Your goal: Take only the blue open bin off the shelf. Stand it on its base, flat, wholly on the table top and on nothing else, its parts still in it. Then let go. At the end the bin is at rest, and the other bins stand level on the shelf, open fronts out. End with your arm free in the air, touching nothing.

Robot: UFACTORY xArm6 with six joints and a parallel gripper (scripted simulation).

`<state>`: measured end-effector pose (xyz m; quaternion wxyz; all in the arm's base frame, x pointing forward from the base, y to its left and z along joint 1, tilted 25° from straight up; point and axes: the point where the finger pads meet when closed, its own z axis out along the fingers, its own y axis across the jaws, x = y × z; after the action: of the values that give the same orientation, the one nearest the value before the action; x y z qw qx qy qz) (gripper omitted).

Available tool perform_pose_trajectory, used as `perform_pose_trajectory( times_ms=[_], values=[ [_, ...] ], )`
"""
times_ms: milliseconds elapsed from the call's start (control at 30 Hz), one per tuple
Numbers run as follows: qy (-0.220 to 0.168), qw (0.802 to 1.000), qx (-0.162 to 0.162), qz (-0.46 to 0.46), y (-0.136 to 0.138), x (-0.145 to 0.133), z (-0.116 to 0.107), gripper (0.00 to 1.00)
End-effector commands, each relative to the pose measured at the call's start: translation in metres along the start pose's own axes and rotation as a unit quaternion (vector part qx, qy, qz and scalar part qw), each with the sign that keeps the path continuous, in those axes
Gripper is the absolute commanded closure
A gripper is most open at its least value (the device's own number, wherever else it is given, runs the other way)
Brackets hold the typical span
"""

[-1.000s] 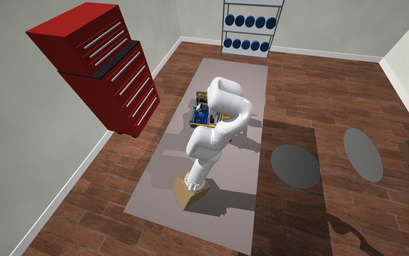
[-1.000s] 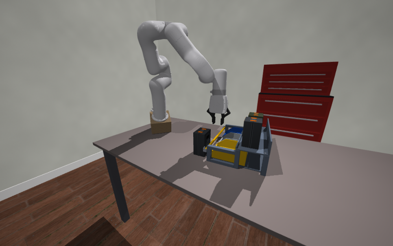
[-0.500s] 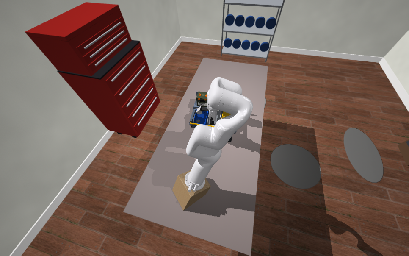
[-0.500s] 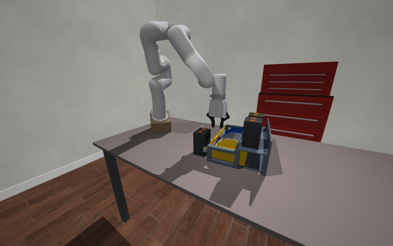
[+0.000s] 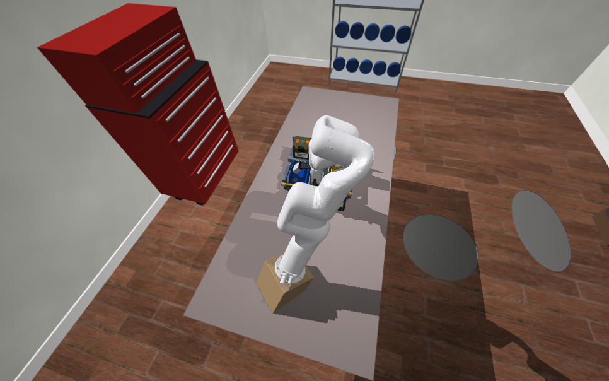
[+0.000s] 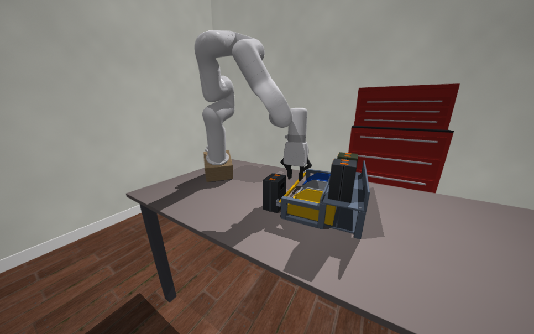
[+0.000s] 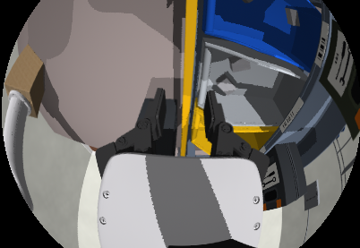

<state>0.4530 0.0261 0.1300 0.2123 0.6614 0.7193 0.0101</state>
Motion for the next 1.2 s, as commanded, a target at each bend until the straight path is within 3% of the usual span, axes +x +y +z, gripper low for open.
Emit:
perform_pose_trajectory(
  times_ms=[0, 1167],
  values=[
    [-0.001, 1.0, -0.003, 0.0, 0.0033, -0.0002, 0.0211, 0.53],
    [-0.001, 1.0, -0.003, 0.0, 0.0032, -0.0002, 0.0133, 0.53]
  ],
)
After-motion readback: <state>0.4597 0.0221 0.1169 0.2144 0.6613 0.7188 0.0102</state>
